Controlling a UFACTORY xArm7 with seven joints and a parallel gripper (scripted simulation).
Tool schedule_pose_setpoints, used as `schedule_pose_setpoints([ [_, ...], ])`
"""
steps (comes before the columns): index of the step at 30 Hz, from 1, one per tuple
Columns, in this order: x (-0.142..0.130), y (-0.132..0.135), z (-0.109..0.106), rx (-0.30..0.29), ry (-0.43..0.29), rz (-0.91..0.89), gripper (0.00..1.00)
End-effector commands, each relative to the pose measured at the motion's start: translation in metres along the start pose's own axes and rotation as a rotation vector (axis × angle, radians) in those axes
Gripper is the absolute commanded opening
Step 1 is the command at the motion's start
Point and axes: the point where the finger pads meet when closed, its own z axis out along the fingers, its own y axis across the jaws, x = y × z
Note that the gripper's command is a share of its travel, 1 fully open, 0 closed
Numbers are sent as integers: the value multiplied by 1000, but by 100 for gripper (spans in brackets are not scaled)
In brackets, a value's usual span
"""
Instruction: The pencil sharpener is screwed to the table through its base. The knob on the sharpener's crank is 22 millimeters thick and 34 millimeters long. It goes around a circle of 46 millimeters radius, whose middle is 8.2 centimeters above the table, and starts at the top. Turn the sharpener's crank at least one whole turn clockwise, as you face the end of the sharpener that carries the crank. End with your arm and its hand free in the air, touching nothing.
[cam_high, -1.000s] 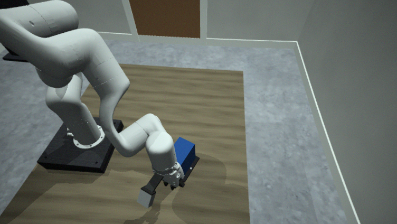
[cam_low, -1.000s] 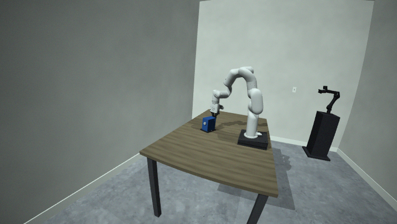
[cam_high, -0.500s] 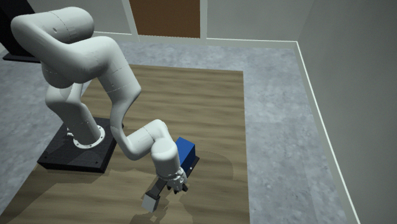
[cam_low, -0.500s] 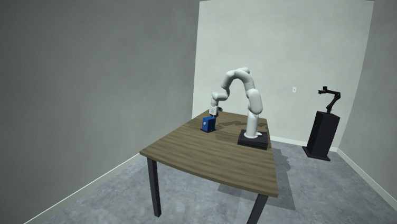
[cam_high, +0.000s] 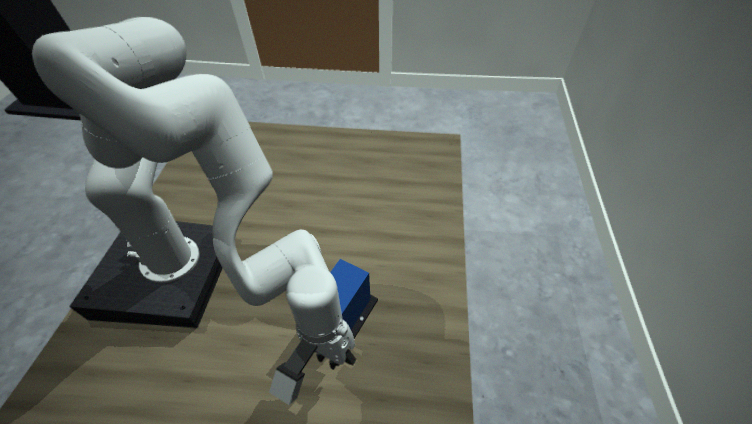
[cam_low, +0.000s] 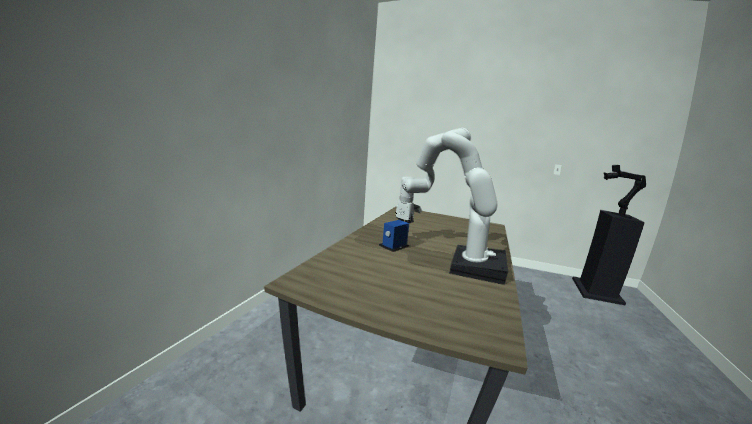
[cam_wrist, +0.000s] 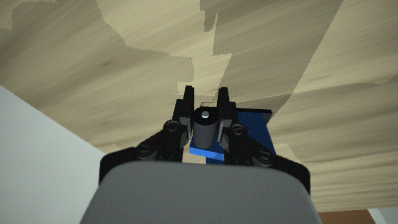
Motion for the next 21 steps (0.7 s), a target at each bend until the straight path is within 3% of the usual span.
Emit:
schedule_pose_setpoints([
  [1,0,-2,-1,4,-1,0,0],
  [21,0,0,4,4,-1,0,0],
])
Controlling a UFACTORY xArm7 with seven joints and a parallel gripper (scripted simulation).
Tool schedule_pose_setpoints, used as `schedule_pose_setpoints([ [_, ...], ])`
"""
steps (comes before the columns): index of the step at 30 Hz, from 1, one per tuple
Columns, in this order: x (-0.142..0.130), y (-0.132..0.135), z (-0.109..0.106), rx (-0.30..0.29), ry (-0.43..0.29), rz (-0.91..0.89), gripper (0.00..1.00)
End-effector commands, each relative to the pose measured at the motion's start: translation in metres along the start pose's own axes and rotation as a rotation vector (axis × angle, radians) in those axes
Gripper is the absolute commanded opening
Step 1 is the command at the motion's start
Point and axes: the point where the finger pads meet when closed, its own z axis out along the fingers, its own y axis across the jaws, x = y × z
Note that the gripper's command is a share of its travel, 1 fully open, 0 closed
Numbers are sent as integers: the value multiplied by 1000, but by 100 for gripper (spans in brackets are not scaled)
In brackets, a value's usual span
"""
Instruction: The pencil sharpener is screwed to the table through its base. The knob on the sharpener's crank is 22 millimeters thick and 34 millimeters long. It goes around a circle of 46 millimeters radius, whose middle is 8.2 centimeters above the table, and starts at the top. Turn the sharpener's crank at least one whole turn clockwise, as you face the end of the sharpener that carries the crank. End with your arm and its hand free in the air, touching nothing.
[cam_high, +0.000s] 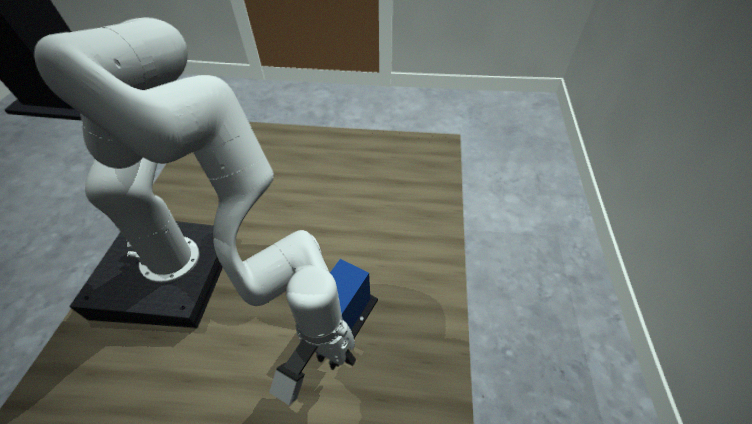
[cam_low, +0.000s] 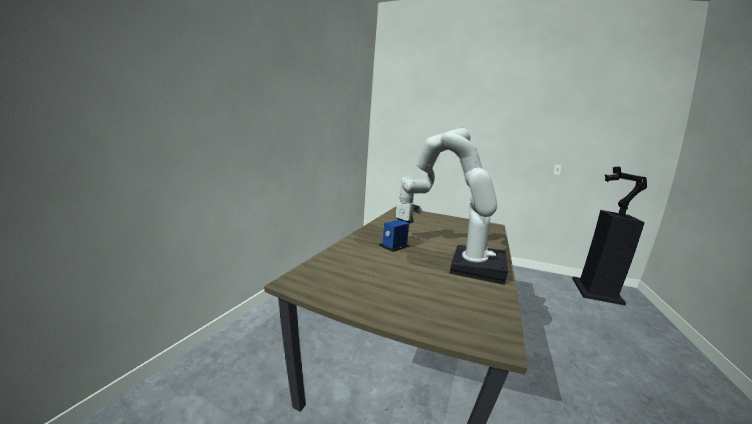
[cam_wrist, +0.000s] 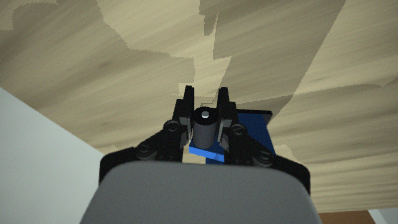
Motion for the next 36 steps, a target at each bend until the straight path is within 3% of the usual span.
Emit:
schedule_pose_setpoints([
  [1,0,-1,2,4,0,0,0],
  [17,0,19,28,4,0,0,0],
  [36,0,49,34,4,0,0,0],
])
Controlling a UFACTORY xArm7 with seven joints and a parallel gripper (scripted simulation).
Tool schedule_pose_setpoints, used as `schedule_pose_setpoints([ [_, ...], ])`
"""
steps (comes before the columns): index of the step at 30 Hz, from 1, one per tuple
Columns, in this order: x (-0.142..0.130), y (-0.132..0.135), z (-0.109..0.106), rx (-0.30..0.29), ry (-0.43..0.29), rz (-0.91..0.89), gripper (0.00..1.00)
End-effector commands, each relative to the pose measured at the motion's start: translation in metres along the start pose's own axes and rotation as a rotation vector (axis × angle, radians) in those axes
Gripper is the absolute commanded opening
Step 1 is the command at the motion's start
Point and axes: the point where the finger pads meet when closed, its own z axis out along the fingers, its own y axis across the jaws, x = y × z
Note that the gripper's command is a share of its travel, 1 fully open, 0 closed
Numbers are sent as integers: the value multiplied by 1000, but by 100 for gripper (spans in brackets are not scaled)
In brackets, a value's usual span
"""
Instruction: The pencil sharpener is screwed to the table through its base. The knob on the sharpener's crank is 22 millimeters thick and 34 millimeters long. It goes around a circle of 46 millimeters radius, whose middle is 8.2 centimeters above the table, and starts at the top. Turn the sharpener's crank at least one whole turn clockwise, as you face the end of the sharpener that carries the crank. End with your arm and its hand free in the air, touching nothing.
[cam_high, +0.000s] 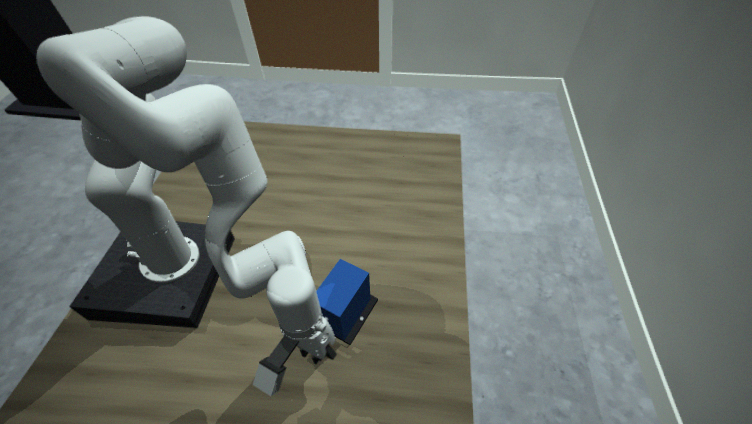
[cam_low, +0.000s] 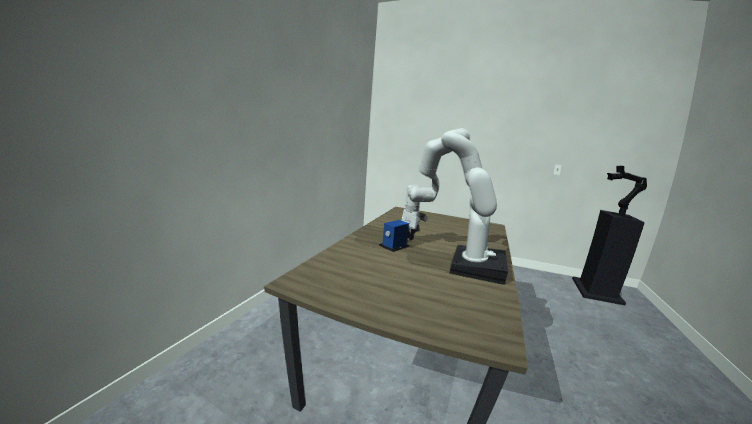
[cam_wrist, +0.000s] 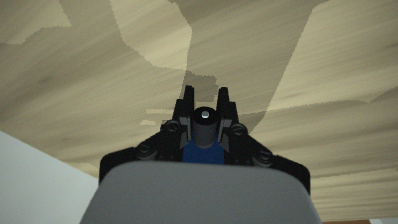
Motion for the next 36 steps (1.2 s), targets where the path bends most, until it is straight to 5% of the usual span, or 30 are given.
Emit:
schedule_pose_setpoints([
  [1,0,3,-2,5,0,0,0],
  [36,0,13,-4,5,0,0,0],
])
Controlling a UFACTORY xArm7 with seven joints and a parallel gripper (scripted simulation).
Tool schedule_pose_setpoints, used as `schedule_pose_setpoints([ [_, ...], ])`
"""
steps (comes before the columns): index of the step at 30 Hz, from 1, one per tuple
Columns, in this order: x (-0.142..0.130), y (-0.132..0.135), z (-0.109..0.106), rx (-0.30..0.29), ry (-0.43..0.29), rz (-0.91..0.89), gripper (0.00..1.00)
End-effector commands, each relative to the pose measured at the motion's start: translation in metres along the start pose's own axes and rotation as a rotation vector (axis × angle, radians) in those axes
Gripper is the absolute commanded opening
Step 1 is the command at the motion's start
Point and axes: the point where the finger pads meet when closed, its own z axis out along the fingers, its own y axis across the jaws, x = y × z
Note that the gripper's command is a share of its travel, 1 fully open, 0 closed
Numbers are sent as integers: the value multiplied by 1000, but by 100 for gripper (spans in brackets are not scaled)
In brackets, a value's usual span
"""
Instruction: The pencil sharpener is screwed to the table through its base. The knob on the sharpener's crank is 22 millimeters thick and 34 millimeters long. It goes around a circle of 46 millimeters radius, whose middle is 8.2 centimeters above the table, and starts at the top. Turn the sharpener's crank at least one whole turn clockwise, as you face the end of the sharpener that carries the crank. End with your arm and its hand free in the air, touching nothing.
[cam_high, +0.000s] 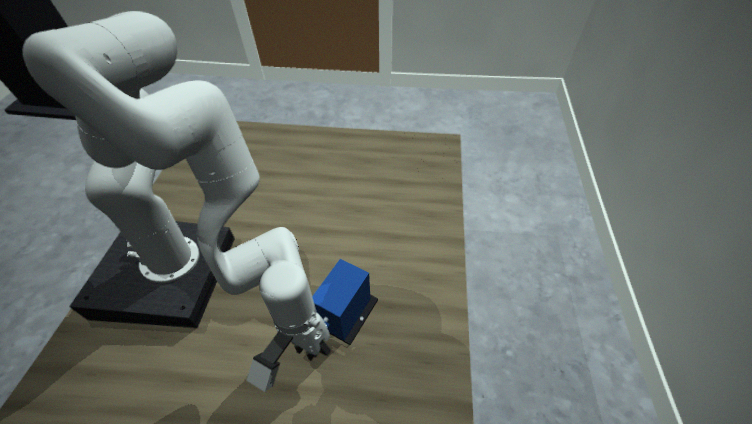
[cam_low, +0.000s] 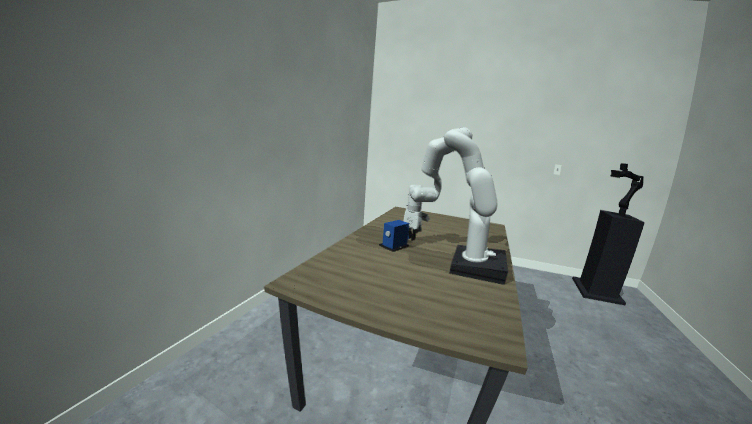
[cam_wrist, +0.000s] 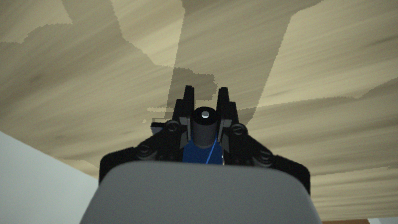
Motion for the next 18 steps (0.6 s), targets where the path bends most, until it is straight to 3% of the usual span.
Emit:
schedule_pose_setpoints([
  [1,0,0,-2,4,0,0,0],
  [18,0,21,-18,4,0,0,0],
])
